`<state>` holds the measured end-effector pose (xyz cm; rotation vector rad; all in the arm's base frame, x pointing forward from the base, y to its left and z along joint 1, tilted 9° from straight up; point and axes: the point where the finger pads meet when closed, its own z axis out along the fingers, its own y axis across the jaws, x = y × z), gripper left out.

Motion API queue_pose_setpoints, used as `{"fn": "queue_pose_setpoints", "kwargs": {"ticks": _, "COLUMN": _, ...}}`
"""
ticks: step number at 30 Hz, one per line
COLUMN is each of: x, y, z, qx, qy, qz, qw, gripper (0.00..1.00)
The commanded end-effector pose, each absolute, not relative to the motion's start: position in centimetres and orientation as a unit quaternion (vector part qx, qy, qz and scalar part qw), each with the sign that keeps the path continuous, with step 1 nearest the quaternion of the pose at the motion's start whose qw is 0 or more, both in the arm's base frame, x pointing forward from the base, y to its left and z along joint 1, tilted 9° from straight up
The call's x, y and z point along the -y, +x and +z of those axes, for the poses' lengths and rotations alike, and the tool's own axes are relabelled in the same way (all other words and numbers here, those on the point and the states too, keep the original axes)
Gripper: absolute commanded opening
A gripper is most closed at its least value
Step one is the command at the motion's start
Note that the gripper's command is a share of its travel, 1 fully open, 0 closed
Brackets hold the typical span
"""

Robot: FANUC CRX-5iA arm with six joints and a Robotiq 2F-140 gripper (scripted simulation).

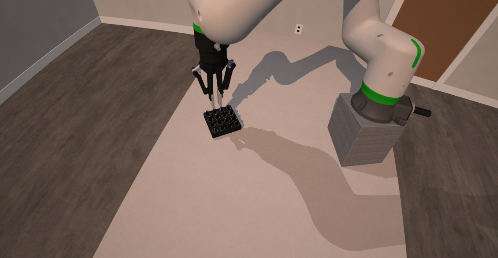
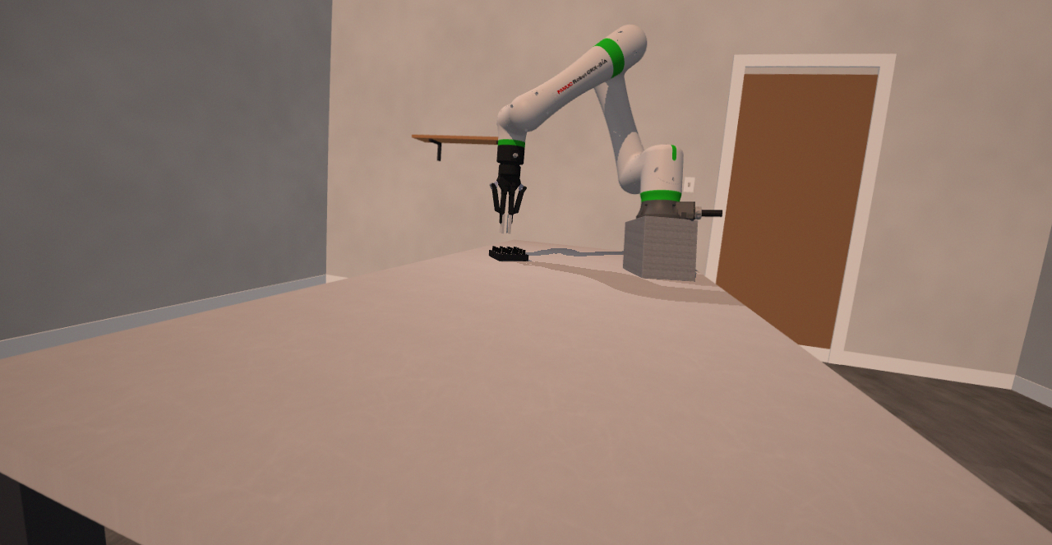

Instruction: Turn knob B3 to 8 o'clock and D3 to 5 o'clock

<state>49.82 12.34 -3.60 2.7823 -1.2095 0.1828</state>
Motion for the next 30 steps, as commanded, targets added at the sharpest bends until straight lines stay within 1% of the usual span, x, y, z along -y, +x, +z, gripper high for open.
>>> {"fn": "queue_pose_setpoints", "kwargs": {"ticks": 1, "x": -12.3, "y": 49.8, "z": -3.6, "qx": 0.397, "qy": 0.914, "qz": 0.060, "qw": 0.051, "gripper": 0.12}}
{"fn": "queue_pose_setpoints", "kwargs": {"ticks": 30, "x": -12.0, "y": 50.0, "z": -6.2, "qx": 0.398, "qy": 0.914, "qz": 0.060, "qw": 0.051, "gripper": 0.12}}
